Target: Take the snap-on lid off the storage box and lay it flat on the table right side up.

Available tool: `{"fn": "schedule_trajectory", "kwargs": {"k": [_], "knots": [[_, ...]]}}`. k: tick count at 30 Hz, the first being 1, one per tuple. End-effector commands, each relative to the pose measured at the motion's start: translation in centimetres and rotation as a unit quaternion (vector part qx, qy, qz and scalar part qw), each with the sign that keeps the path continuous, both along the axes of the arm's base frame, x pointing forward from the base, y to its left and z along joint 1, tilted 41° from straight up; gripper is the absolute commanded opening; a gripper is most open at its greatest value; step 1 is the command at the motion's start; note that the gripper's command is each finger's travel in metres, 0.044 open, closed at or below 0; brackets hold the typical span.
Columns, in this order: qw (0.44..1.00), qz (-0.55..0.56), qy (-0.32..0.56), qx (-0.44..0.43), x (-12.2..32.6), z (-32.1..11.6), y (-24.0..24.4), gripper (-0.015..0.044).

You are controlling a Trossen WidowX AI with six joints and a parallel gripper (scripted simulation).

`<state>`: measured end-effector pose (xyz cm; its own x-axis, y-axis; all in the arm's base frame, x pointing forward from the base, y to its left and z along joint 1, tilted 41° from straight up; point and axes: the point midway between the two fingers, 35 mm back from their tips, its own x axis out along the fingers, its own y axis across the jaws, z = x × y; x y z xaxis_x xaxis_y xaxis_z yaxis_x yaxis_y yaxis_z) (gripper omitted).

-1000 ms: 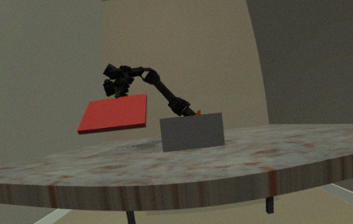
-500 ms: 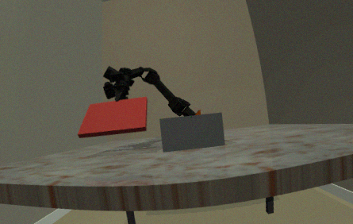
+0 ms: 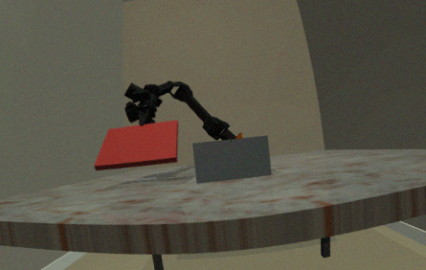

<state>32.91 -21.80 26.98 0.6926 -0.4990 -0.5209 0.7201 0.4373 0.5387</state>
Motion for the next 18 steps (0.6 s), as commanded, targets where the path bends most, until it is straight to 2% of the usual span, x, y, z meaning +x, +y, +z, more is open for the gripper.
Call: {"fn": "schedule_trajectory", "kwargs": {"k": [1,18], "knots": [[1.0,0.008,-0.003,-0.003,0.2,-0.1,-0.1,0.0],[1.0,0.008,-0.003,-0.003,0.1,-1.1,-0.9,0.0]]}}
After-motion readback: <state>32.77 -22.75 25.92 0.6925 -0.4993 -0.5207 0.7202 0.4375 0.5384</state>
